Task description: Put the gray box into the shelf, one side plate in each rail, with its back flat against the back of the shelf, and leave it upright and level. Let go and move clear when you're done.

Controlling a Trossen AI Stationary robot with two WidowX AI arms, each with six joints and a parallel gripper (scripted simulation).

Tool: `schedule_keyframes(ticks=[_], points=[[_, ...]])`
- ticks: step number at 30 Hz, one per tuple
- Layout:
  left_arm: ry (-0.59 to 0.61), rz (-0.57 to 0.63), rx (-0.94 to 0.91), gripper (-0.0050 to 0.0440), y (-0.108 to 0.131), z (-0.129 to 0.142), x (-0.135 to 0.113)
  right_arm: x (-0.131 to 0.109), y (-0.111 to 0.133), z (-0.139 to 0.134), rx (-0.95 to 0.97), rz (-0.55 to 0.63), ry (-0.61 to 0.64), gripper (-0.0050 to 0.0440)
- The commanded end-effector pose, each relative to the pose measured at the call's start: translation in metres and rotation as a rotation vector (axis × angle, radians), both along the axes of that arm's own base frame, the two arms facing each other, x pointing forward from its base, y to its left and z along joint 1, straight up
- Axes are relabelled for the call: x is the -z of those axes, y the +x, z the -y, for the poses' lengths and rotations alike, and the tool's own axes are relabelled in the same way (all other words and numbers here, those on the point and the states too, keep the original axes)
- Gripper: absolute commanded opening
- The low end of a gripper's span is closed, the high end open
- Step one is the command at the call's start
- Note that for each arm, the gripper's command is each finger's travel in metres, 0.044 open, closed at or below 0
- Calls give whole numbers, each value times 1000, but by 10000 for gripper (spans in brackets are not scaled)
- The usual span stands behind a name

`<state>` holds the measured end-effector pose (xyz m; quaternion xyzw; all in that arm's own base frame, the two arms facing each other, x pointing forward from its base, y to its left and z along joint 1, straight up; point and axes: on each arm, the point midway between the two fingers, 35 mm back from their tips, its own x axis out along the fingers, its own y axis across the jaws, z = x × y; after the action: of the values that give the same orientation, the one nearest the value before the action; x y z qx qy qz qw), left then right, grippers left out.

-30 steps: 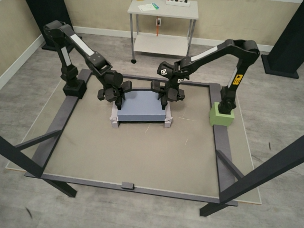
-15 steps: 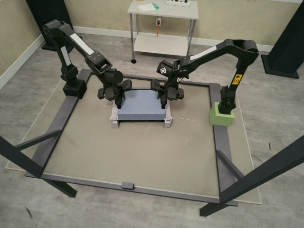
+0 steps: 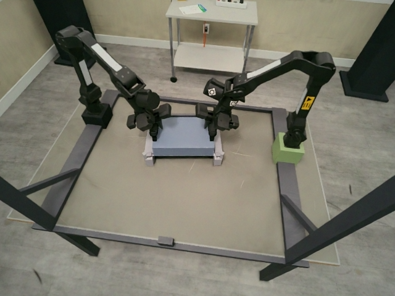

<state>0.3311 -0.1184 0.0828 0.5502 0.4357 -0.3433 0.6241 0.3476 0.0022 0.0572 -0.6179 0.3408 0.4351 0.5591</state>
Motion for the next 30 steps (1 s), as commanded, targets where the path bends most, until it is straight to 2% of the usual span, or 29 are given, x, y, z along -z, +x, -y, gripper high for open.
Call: schedule_keyframes(ticks=[1,3,5,7,10,11,13,19,22,24,27,30], points=[[-10,43,-8,105,-2,-2,-18,-12,5,3,-5,32,-12,108],[-10,43,-8,105,-2,-2,-18,-12,5,3,-5,32,-12,108],[-10,43,-8,153,-2,-2,-18,-12,5,3,-5,32,-12,156],[-10,43,-8,153,-2,-2,-18,-12,5,3,-5,32,-12,156],[-10,43,-8,225,-2,-2,-19,-12,5,3,-5,32,-12,228],[-8,42,-11,249,-6,-3,-20,-21,8,5,-4,54,-19,252],[-19,63,-10,297,-2,1,-31,-25,6,5,-3,53,-17,300],[-20,63,-10,440,-7,1,-43,-37,0,4,-5,53,-14,440],[-19,63,-11,440,-15,2,-60,-49,-7,5,-6,53,-15,440],[-19,63,-11,440,-15,2,-60,-49,-7,5,-6,53,-15,440],[-19,62,-11,440,-23,3,-77,-67,-15,6,-7,52,-12,440],[-14,52,-10,440,-23,4,-76,-72,-18,4,1,51,-10,440]])
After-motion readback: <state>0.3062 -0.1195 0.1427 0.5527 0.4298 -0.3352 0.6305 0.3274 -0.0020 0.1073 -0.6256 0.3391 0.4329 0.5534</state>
